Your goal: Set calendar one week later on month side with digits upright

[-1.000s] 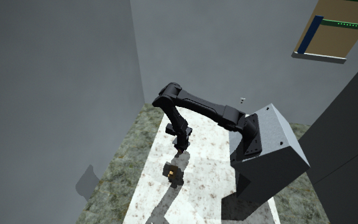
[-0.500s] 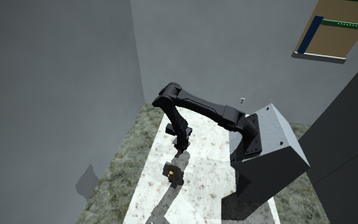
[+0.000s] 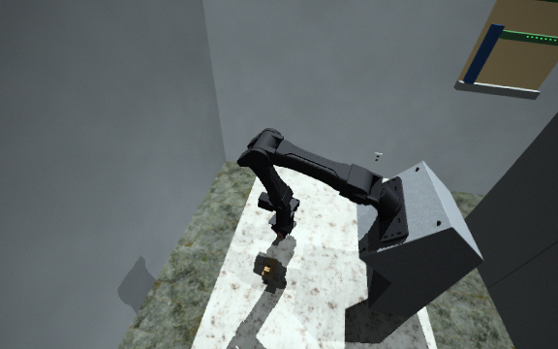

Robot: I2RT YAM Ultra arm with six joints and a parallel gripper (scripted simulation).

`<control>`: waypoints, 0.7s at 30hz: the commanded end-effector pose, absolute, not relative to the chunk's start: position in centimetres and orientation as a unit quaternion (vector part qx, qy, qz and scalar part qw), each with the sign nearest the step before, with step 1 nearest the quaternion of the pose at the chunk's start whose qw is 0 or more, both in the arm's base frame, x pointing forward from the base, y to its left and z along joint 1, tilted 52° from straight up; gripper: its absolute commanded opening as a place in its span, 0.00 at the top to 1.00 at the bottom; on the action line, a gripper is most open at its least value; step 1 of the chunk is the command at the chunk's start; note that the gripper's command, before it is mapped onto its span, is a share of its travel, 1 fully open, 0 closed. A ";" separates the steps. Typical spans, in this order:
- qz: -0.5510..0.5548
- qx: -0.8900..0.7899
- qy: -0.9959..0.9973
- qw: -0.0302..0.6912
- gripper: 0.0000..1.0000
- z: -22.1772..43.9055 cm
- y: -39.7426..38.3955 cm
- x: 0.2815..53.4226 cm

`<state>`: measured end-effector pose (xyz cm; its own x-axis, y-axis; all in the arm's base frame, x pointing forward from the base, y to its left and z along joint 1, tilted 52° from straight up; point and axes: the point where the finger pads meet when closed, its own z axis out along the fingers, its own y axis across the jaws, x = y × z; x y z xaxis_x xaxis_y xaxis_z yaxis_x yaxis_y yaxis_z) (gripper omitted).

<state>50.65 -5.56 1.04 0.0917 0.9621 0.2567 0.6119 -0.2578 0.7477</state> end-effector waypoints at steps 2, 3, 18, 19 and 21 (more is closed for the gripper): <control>0.371 0.701 0.559 0.241 0.74 1.3 -5.8 50.7; 0.371 0.701 0.559 0.241 0.71 1.3 -5.8 50.7; 0.371 0.701 0.559 0.241 0.55 1.3 -5.8 50.7; 0.371 0.701 0.559 0.241 0.55 1.3 -5.8 50.7; 0.371 0.701 0.559 0.241 0.55 1.3 -5.8 50.7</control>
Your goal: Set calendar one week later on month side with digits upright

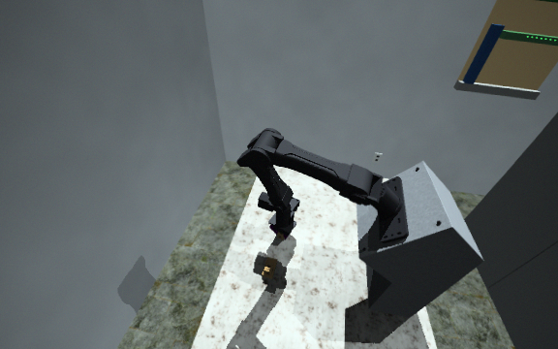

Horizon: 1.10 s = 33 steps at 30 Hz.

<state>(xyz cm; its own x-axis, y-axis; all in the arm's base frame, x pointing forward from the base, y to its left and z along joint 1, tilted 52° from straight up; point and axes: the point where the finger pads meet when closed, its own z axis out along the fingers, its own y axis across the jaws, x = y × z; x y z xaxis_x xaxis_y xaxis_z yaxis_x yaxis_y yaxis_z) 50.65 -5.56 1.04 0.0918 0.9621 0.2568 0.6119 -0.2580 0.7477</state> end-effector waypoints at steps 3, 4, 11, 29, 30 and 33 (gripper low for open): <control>0.371 0.701 0.559 0.241 0.55 1.3 -5.8 50.7; 0.371 0.701 0.559 0.241 0.55 1.3 -5.8 50.7; 0.371 0.701 0.559 0.241 0.55 1.5 -5.9 50.5; 0.371 0.701 0.559 0.241 0.55 6.0 -6.4 44.8; 0.371 0.701 0.559 0.241 0.55 6.2 -6.4 44.5; 0.371 0.701 0.559 0.241 0.55 6.6 -6.5 43.9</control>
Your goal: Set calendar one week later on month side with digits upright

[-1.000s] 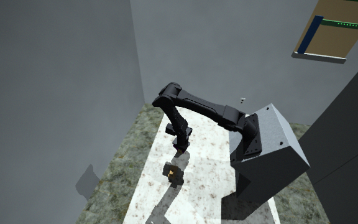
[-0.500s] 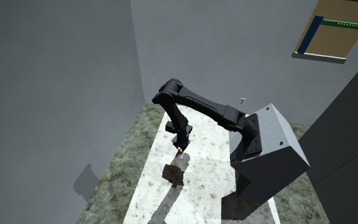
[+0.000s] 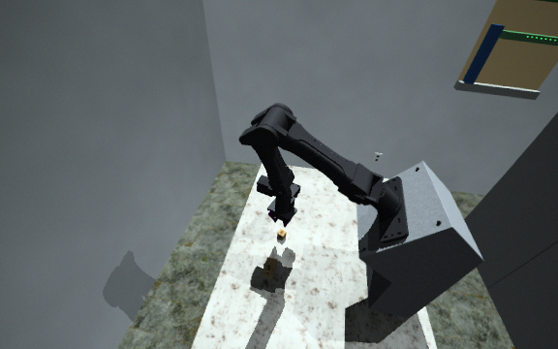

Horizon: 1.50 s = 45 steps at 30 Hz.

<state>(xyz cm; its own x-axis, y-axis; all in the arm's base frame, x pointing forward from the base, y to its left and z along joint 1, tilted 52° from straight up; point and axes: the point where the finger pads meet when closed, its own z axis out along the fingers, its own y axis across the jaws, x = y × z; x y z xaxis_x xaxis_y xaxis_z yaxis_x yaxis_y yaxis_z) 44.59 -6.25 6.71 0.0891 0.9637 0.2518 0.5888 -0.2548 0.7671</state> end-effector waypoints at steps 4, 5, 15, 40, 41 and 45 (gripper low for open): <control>0.371 0.701 0.559 0.241 0.55 6.8 -6.5 43.6; 0.371 0.701 0.559 0.241 0.55 6.8 -6.5 43.6; 0.371 0.701 0.559 0.241 0.00 6.8 -6.5 43.6; 0.348 0.648 0.620 0.274 0.00 6.8 -6.5 43.7; 0.342 0.635 0.633 0.281 0.00 6.8 -6.5 43.7; 0.321 0.589 0.676 0.304 0.00 6.8 -6.5 43.7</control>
<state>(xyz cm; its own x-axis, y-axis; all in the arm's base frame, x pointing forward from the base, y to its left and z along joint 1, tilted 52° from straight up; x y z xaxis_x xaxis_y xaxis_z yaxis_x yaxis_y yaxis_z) 43.82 -6.43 6.77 -0.0492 0.9967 0.0649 0.6073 -0.0217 0.7942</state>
